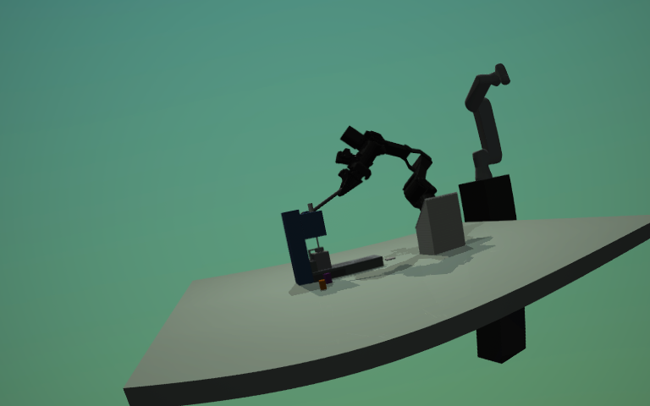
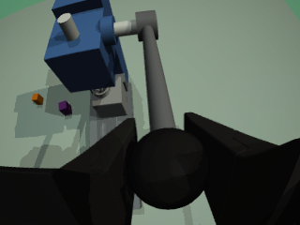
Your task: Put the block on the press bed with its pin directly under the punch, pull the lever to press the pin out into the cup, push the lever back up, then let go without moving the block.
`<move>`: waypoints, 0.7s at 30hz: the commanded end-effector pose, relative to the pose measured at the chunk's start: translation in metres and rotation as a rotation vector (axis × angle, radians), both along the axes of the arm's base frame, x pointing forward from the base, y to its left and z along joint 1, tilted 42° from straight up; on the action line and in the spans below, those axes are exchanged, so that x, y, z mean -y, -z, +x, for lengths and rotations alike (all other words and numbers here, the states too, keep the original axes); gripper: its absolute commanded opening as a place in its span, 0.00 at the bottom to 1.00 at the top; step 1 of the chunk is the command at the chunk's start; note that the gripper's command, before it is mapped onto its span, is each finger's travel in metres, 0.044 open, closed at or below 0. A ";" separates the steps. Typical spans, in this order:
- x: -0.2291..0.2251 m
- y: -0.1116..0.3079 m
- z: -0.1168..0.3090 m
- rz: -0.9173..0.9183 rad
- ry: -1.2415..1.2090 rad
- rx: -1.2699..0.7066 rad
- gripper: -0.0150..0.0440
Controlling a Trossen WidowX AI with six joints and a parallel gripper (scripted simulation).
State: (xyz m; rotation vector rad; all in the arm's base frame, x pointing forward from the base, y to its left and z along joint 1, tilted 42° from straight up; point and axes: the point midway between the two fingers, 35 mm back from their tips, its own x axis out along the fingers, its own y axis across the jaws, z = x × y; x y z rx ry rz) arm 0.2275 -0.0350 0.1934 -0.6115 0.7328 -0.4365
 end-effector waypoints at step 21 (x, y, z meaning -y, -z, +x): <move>0.011 0.013 -0.007 -0.016 0.016 -0.021 0.25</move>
